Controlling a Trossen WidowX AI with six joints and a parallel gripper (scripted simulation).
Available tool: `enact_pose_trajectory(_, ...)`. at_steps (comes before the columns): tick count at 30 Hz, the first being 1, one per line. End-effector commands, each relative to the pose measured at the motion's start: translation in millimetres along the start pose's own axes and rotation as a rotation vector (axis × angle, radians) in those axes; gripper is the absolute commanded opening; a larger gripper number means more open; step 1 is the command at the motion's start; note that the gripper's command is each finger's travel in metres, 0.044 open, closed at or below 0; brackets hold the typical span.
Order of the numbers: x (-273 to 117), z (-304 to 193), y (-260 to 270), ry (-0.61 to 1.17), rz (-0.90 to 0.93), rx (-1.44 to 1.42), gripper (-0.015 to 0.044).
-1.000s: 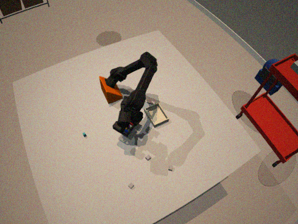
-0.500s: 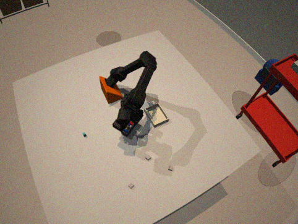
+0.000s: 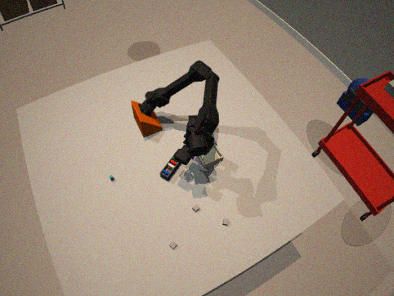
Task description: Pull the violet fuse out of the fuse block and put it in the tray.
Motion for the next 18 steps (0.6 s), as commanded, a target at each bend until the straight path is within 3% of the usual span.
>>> enact_pose_trajectory(1,0,7,28,-0.002,0.007,0.004,0.0)
enact_pose_trajectory(10,-1,14,94,-0.006,0.026,0.001,0.0)
enact_pose_trajectory(18,3,14,99,-0.006,0.028,0.001,0.0)
Point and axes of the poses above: the point midway between the two fingers, 35 mm back from their tips, its own x axis out along the fingers, its own y axis across the jaws, z = x × y, the point moved 7 cm from there along -x, back along the fingers, and after that the axes turned 9 degrees about x, right-handed, at the moved point
